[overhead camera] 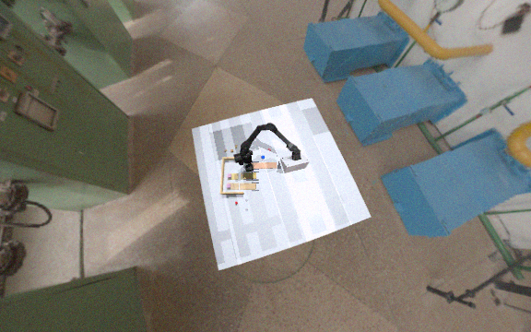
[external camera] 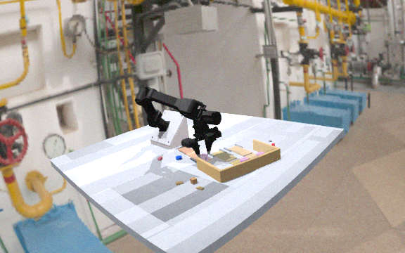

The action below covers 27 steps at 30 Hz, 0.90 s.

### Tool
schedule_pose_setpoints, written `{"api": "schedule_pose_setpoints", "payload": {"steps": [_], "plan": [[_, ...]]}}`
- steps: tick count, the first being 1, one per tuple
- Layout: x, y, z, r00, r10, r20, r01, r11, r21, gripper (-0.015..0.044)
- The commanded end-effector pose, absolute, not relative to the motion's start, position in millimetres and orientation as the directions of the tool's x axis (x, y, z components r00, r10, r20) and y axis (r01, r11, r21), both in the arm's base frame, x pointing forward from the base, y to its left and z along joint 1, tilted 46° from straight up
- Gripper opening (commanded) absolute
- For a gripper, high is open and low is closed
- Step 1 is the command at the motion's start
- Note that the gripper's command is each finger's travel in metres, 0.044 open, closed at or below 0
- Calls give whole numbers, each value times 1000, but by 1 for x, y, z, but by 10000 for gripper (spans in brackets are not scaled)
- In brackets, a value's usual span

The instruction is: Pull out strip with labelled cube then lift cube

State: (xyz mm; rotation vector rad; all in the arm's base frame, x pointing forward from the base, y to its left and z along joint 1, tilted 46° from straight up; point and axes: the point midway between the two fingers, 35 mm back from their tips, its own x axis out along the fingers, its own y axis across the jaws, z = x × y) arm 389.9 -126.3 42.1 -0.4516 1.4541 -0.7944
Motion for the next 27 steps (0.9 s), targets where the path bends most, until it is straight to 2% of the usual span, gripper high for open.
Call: {"api": "schedule_pose_setpoints", "payload": {"steps": [1,11,15,20,24,27], "plan": [[388,-131,38,-72,-716,-695,195,673,-714,250],[386,-140,29,-72,-717,-693,195,672,-715,250],[388,-138,31,-69,-714,-697,202,674,-710,145],[388,-138,31,-69,-714,-697,202,674,-710,112],[385,-136,32,-69,-714,-697,202,674,-710,7],[374,-125,37,-70,-713,-698,200,675,-710,0]]}}
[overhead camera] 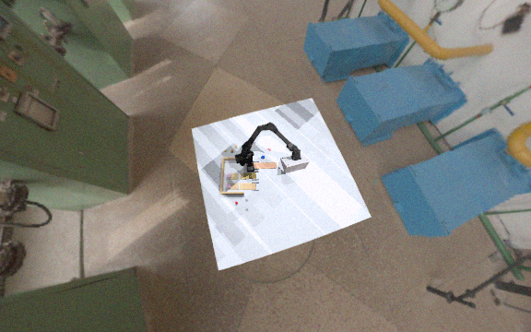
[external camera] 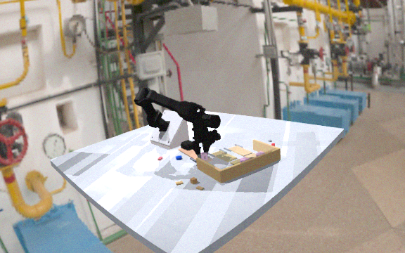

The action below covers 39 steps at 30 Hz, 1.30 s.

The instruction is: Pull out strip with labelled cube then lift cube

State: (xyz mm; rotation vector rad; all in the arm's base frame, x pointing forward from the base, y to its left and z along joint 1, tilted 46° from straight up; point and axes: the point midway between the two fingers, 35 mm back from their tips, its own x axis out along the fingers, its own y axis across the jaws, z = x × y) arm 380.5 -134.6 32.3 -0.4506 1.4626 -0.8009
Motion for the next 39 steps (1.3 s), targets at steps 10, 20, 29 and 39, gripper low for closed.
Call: {"api": "schedule_pose_setpoints", "payload": {"steps": [10,20,29,39], "plan": [[334,-93,49,-75,-715,-695,193,674,-713,0],[306,-84,45,-76,-714,-696,192,674,-713,0],[291,-74,48,-76,-714,-696,191,675,-713,0],[292,-54,67,-77,-713,-697,191,675,-712,0]]}}
